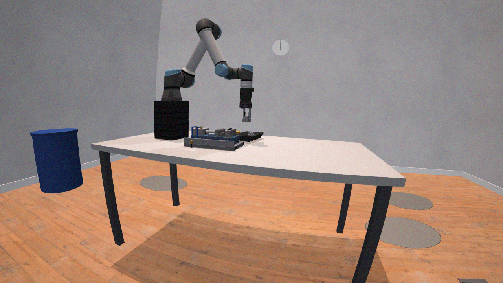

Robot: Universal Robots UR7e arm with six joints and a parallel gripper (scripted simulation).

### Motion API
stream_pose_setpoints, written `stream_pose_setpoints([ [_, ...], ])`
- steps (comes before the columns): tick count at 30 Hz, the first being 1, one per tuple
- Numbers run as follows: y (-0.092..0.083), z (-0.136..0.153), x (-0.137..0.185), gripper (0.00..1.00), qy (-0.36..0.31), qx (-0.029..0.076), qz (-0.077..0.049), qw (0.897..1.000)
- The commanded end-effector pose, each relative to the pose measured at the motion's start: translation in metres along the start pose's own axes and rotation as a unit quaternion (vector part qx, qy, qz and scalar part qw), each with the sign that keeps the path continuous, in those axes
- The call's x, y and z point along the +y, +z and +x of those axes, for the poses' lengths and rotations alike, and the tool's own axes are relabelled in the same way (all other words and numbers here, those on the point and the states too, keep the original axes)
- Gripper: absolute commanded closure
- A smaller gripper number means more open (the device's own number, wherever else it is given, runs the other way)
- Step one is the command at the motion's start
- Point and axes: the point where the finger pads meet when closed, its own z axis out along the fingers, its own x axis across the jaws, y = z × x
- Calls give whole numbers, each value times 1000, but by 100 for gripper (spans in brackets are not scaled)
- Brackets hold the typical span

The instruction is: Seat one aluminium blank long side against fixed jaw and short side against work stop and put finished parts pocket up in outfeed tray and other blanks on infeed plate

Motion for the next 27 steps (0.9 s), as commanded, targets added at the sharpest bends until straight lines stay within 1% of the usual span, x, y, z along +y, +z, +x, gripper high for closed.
stream_pose_setpoints([
  [1, 0, 2, 1, 100, 0, 1, 0, 1000],
  [12, 4, 2, 1, 100, 0, 1, 0, 1000],
  [21, 10, 2, 1, 100, 0, 1, 0, 1000],
  [27, 19, 2, 1, 100, 0, 1, 0, 1000],
])
